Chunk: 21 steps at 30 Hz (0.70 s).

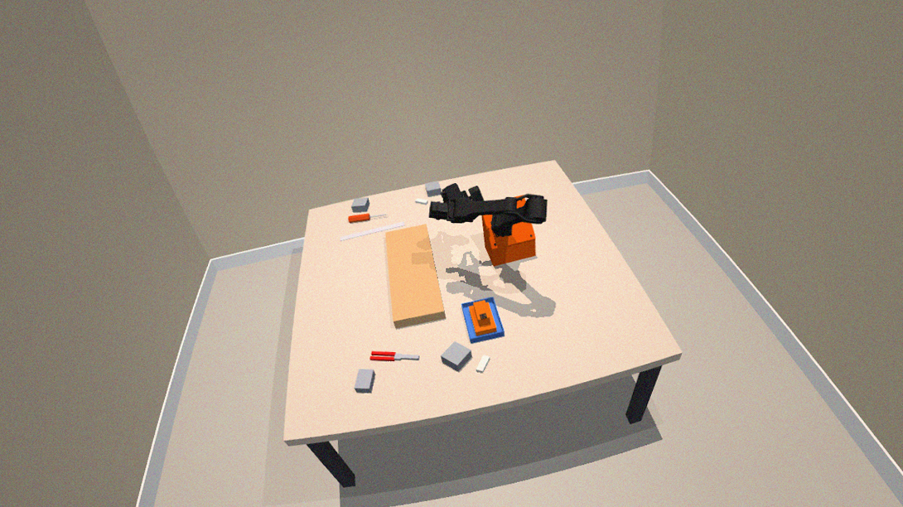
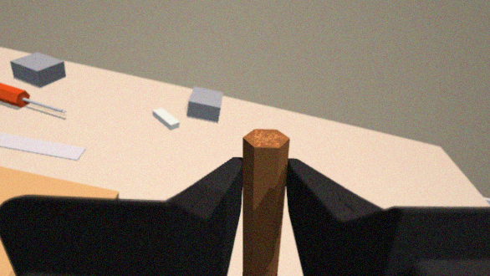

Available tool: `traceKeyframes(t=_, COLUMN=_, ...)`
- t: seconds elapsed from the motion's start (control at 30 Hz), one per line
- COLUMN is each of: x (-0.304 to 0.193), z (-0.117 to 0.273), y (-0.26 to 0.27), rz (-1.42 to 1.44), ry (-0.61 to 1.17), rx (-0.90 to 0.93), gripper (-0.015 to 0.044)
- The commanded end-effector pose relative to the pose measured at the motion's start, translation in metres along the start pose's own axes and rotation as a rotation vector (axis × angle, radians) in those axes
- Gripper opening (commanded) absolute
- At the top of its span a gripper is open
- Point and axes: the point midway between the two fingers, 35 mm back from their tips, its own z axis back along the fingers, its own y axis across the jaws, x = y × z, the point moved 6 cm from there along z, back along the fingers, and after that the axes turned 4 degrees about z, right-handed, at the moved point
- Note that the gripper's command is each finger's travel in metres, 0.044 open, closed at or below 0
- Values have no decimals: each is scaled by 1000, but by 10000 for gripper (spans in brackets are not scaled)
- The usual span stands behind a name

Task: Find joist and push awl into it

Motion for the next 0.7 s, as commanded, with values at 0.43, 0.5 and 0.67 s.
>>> traceKeyframes(t=0.43, x=22, z=36, y=60, rz=-63, ry=-19, rx=1, gripper=0)
traceKeyframes(t=0.5, x=23, z=40, y=67, rz=-70, ry=-22, rx=1, gripper=0)
traceKeyframes(t=0.67, x=24, z=51, y=86, rz=-89, ry=-31, rx=2, gripper=0)
